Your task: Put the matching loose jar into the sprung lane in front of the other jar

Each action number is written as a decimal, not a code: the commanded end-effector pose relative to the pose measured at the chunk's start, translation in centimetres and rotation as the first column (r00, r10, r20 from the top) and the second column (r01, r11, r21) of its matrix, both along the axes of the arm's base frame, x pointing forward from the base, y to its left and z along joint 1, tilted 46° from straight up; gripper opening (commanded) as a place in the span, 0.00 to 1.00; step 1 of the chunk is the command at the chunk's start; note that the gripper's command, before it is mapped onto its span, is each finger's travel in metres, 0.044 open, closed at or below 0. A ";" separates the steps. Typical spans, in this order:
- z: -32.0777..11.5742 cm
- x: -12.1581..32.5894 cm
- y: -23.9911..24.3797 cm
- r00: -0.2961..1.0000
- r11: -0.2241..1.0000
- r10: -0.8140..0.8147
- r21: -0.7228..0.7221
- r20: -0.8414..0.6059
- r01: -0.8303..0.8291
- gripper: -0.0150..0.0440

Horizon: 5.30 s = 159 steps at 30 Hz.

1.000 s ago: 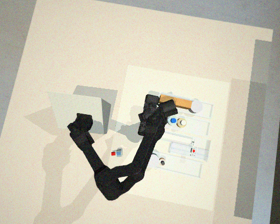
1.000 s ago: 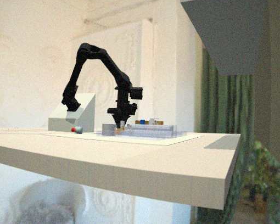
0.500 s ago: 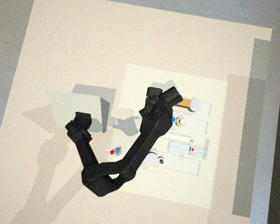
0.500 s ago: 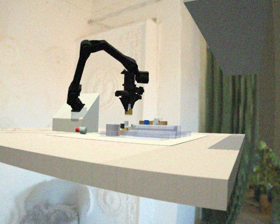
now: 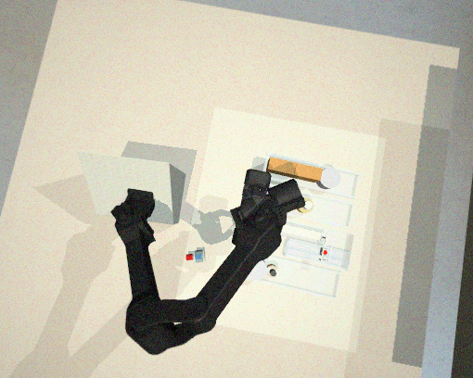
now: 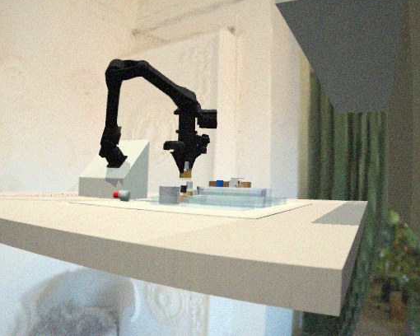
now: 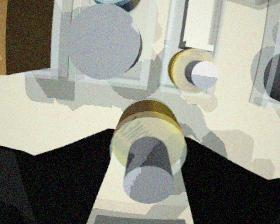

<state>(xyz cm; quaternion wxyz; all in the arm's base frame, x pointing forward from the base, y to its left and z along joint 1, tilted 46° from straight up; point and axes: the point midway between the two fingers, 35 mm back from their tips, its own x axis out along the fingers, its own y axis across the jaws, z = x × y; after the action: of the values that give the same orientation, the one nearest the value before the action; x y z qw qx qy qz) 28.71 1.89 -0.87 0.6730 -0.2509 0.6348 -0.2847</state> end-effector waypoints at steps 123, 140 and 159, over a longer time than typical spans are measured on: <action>-0.3 3.1 -5.8 1.000 1.000 -0.009 -0.014 0.014 0.009 0.25; -0.1 3.7 -5.8 1.000 1.000 -0.009 -0.014 0.014 0.009 0.25; 0.1 4.4 -5.7 1.000 1.000 -0.009 -0.014 0.014 0.009 0.25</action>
<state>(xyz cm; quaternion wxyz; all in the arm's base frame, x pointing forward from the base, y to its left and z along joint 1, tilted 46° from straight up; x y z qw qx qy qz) 32.14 -3.95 -1.19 0.6657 -0.2513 0.6394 -0.2912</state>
